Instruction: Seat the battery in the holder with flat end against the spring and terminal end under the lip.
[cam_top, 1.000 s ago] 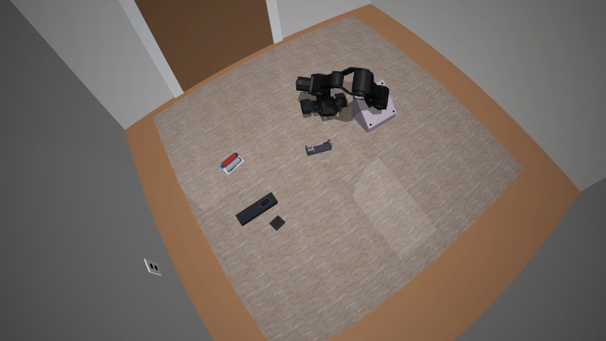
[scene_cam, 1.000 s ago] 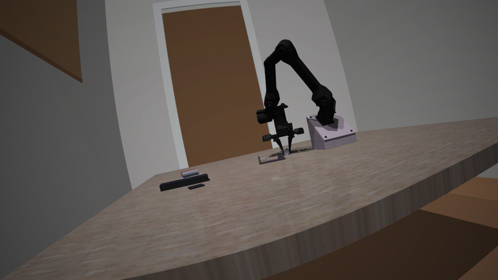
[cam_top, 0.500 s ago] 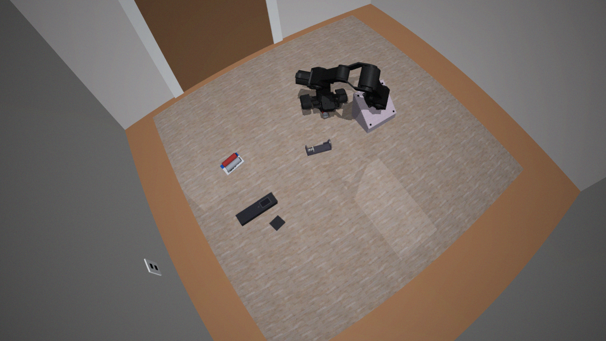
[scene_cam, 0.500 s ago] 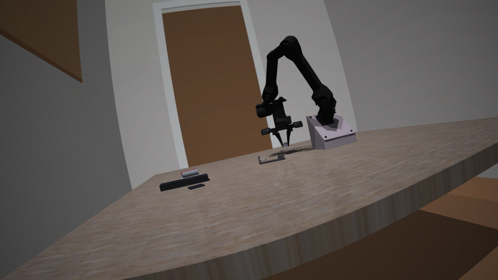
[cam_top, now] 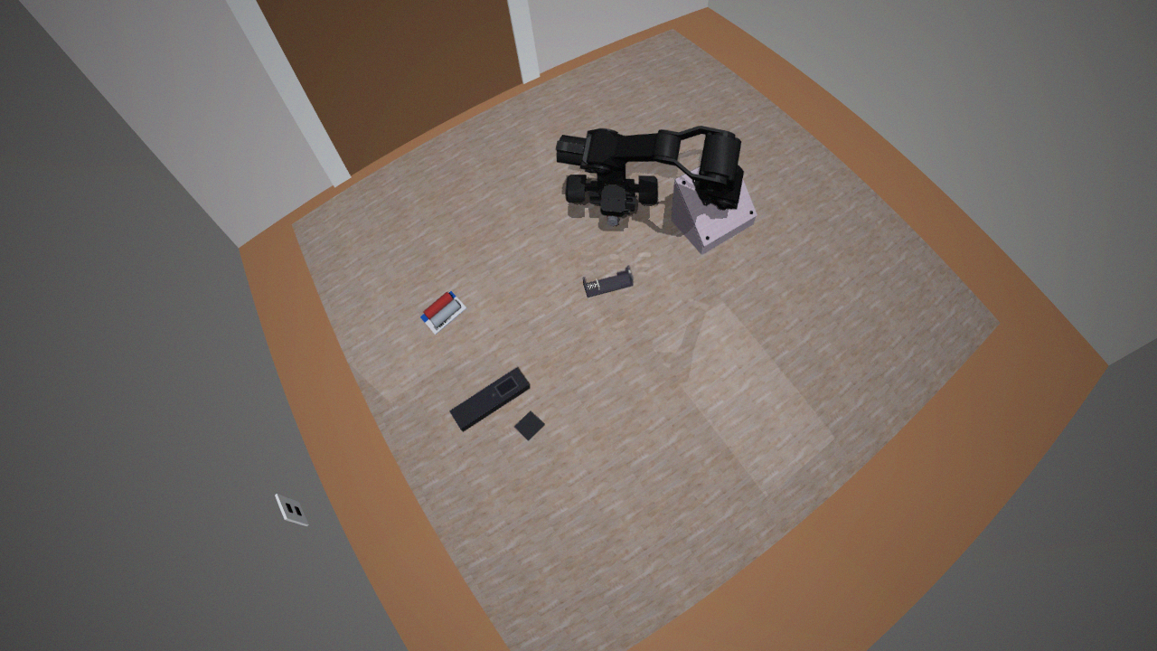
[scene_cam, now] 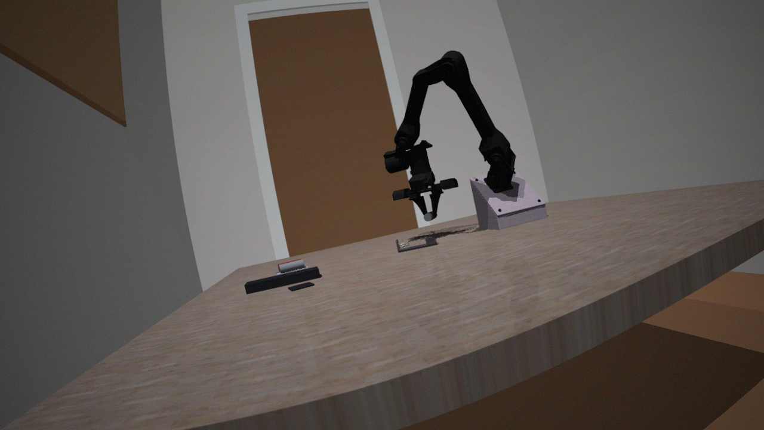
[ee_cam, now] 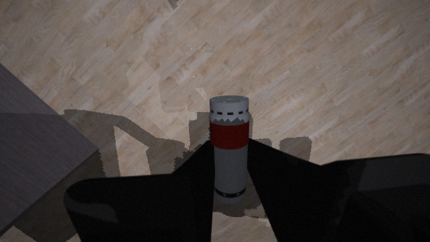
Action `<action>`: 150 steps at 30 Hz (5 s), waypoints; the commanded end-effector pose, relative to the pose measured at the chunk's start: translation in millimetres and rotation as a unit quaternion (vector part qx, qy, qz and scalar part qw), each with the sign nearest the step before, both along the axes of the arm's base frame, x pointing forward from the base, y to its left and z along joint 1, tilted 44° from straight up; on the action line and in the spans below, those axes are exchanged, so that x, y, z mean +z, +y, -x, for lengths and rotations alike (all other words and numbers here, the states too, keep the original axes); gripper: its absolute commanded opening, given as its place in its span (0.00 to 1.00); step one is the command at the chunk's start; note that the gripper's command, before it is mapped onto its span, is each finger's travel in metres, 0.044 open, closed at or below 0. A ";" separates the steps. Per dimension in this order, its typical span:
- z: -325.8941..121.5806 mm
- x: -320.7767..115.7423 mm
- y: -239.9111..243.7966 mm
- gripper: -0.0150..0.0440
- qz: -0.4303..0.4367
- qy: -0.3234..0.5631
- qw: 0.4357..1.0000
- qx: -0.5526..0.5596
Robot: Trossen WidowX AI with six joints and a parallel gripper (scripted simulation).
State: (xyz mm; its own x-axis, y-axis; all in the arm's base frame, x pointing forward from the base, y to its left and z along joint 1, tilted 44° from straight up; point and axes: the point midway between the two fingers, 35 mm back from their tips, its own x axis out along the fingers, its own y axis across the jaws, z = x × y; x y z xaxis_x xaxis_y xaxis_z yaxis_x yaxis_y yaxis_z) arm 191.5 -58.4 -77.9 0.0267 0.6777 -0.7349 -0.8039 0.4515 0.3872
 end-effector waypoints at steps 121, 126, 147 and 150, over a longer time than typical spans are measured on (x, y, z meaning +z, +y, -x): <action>-107.0 56.8 108.8 0.38 0.076 0.555 0.791 -0.246; -109.9 56.1 108.3 0.38 0.075 0.555 0.791 -0.245; -119.2 53.8 106.2 0.38 0.075 0.553 0.792 -0.248; -118.8 53.2 106.6 0.38 0.075 0.549 0.793 -0.253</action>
State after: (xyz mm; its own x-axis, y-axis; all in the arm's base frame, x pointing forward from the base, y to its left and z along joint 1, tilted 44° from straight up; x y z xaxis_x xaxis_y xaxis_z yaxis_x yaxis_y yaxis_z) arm 308.2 48.5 -22.4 -0.4620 0.6896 -0.5576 0.2870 0.7112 0.6417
